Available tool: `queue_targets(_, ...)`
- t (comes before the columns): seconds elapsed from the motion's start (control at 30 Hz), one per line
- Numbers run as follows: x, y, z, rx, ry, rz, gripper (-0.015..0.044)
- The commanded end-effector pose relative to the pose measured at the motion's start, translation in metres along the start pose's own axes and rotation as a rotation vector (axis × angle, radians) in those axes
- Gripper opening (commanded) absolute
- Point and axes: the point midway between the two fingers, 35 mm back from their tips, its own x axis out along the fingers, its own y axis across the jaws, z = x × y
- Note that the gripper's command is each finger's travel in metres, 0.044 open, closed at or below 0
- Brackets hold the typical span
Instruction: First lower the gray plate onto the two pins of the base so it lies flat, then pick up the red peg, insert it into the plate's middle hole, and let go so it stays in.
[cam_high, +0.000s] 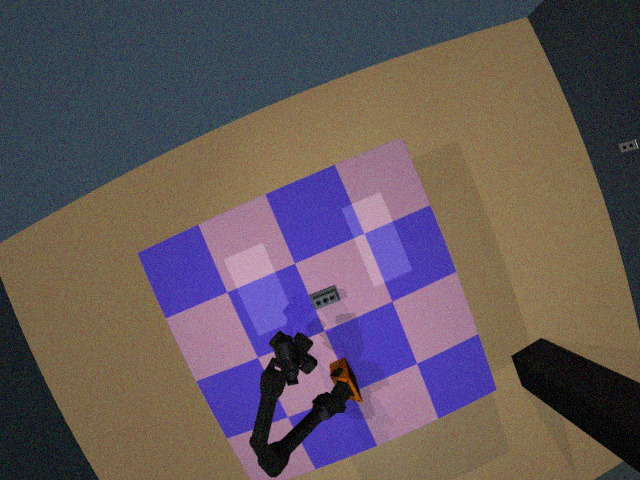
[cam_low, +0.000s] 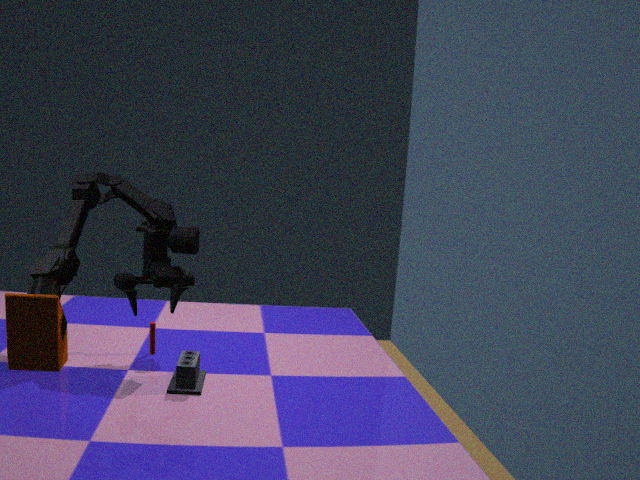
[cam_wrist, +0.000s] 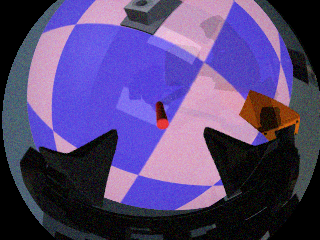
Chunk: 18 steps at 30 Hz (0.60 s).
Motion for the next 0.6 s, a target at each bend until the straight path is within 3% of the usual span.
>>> queue_targets(0.0,0.006,-0.002,-0.001,0.009,0.006,0.0,0.044)
queue_targets(0.57,0.032,-0.001,0.0,0.01,0.003,-0.001,0.044)
